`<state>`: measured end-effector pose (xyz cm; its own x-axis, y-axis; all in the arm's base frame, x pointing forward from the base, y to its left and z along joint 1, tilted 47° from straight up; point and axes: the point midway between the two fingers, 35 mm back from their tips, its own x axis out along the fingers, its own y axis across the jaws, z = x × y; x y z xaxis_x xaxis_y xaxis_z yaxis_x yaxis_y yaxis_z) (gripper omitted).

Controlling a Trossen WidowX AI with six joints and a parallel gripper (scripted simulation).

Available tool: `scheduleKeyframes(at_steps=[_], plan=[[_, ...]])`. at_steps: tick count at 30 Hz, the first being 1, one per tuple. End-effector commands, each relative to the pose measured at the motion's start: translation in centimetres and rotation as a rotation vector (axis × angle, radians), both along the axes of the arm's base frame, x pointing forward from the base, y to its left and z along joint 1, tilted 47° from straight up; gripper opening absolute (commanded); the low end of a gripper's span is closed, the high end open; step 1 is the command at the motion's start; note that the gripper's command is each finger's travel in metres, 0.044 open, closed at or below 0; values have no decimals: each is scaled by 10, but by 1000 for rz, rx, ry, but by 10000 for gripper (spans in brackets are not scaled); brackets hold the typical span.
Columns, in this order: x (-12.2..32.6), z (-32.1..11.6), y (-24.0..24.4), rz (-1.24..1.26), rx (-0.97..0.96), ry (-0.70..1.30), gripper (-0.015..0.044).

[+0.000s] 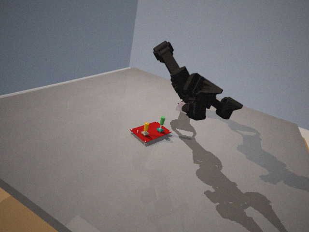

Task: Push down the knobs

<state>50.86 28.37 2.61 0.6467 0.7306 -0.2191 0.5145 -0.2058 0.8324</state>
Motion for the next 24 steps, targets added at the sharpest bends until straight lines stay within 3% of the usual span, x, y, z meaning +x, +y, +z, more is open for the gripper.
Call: scheduleKeyframes(at_steps=[1,15,24], plan=[[0,0,0,-2,-3,2,374],[7,-36,-24,-122,-293,145,6],[-1,-54,-47,-154,-530,228,0]])
